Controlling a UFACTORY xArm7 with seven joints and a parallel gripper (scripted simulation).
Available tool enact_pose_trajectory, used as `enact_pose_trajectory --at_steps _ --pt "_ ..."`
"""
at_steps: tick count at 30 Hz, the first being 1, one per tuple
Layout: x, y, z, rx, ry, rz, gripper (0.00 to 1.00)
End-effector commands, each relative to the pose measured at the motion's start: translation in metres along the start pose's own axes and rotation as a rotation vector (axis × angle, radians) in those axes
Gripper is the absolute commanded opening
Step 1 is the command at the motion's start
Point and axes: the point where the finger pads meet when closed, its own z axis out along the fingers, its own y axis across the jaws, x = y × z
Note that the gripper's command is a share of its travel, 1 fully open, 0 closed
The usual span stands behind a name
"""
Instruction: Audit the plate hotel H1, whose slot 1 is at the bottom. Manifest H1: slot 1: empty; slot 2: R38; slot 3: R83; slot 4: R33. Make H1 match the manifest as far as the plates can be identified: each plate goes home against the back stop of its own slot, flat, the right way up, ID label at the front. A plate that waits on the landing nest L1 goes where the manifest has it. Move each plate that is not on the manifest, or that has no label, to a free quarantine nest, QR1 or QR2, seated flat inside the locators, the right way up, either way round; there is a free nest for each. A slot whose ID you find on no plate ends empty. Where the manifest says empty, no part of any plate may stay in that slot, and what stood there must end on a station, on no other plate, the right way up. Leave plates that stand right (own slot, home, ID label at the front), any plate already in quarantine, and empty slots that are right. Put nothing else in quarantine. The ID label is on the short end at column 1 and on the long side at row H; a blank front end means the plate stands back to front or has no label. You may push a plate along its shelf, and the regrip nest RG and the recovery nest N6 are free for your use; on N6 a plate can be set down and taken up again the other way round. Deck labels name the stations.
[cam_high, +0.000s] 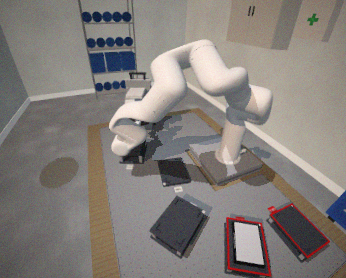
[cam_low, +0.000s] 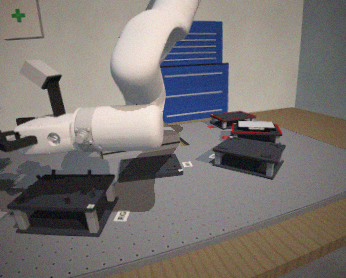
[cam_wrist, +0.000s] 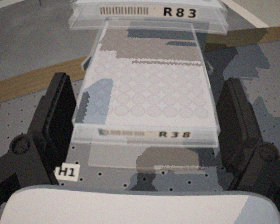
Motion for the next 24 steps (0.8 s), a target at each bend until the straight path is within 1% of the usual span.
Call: enact_pose_trajectory --at_steps 1,24 --pt "0.001 -0.001 0.002 -0.001 0.0 0.003 0.0" --pt "0.001 -0.001 0.013 -0.001 0.0 0.004 0.0"
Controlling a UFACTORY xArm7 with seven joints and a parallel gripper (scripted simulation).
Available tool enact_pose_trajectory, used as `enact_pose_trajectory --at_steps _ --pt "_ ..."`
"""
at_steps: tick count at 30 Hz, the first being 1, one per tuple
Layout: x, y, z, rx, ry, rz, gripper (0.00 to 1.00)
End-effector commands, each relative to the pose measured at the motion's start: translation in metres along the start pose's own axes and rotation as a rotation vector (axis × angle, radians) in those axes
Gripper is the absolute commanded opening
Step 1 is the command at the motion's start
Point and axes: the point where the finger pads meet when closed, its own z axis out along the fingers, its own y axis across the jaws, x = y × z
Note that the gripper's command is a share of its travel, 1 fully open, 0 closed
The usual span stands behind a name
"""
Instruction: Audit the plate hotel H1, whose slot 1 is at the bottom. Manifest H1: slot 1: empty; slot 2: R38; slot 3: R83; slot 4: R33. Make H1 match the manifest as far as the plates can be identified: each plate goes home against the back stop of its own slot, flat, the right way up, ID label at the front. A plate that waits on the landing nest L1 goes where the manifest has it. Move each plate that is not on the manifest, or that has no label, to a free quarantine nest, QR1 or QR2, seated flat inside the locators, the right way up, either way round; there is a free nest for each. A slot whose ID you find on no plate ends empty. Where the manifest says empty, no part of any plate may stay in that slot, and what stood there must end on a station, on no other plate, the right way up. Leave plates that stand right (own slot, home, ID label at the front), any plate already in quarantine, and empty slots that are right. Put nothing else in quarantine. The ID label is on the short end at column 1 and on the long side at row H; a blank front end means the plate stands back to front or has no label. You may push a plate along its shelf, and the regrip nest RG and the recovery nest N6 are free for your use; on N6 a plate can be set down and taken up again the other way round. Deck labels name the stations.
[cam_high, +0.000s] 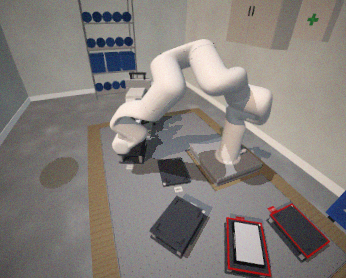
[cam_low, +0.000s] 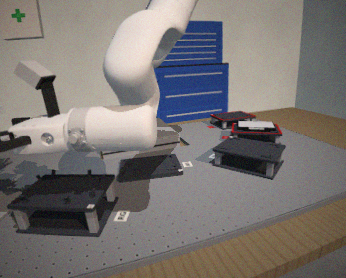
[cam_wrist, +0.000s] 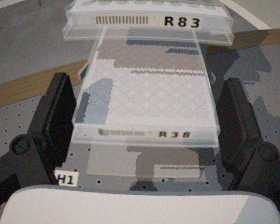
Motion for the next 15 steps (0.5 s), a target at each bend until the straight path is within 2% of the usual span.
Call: enact_pose_trajectory --at_steps 1,15 --pt "0.0014 -0.0007 0.0023 -0.001 0.0 0.003 0.0" --pt "0.0014 -0.0007 0.0083 -0.001 0.0 0.004 0.0"
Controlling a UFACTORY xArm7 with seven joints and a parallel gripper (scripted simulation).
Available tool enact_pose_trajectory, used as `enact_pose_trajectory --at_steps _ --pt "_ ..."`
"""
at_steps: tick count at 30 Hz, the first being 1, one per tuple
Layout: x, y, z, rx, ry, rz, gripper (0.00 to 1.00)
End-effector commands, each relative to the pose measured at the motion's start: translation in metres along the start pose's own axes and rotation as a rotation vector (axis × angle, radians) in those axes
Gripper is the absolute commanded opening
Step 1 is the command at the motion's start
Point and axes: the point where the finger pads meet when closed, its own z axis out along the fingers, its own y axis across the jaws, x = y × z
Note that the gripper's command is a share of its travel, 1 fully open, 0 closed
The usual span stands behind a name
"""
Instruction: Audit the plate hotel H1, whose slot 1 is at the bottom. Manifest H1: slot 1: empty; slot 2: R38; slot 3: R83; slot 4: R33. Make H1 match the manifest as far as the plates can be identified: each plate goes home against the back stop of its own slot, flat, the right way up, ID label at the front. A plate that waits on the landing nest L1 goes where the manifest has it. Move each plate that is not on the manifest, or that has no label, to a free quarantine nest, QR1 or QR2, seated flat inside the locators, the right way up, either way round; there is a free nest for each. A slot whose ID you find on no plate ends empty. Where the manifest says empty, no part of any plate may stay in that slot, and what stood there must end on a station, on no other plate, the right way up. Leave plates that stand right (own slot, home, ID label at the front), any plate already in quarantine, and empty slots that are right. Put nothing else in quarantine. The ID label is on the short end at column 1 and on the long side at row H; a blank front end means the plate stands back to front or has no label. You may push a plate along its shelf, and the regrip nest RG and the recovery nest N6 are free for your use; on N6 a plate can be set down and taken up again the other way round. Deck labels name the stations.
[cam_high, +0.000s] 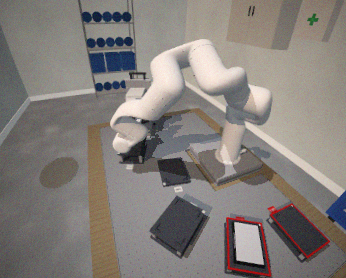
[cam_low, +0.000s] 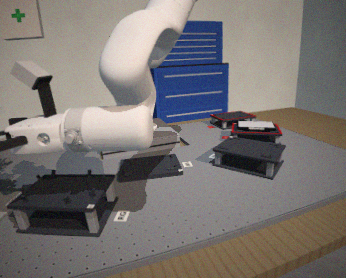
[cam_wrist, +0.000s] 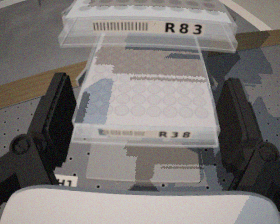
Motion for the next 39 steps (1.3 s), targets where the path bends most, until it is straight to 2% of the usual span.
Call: enact_pose_trajectory --at_steps 1,39 --pt "0.001 -0.001 0.002 -0.001 0.0 0.003 0.0" --pt "0.001 -0.001 0.019 -0.001 0.0 0.004 0.0"
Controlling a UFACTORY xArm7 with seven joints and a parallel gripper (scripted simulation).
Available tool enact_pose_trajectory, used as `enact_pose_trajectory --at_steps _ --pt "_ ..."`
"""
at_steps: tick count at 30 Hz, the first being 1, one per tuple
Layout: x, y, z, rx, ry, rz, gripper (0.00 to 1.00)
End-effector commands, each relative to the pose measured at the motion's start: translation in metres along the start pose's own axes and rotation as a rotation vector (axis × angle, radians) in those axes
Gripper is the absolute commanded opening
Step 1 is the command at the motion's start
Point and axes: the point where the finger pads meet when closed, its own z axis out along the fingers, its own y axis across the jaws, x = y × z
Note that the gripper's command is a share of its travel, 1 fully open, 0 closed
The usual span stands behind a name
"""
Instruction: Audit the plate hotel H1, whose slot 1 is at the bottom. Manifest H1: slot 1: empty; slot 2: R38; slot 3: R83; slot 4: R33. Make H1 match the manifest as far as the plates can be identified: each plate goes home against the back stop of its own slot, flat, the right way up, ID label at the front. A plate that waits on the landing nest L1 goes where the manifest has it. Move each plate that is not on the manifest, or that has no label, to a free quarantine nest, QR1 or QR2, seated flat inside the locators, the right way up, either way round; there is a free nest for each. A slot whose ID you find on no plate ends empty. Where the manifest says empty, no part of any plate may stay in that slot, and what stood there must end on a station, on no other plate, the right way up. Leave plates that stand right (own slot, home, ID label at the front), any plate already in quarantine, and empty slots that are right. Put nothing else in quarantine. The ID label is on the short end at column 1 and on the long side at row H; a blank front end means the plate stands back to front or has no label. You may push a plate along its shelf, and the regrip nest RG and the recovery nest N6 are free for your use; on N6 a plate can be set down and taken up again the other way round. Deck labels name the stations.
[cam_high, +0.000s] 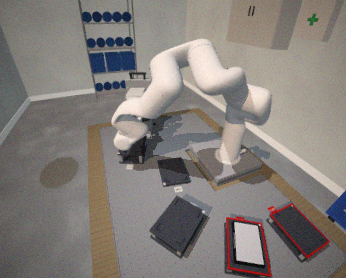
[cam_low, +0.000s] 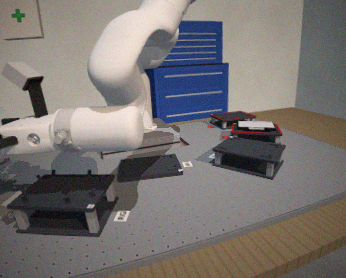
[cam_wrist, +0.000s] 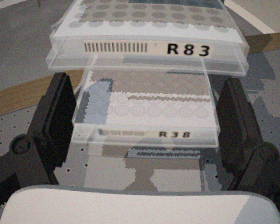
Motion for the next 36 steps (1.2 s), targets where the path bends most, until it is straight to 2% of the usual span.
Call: enact_pose_trajectory --at_steps 1,28,29,36 --pt "0.0015 -0.0007 0.0014 -0.001 0.0 0.004 0.0" --pt "0.0006 -0.0007 0.0037 -0.001 0.0 0.003 0.0" --pt "0.0006 -0.0007 0.0037 -0.001 0.0 0.003 1.0" --pt "0.0006 -0.0007 0.0037 -0.001 0.0 0.004 1.0"
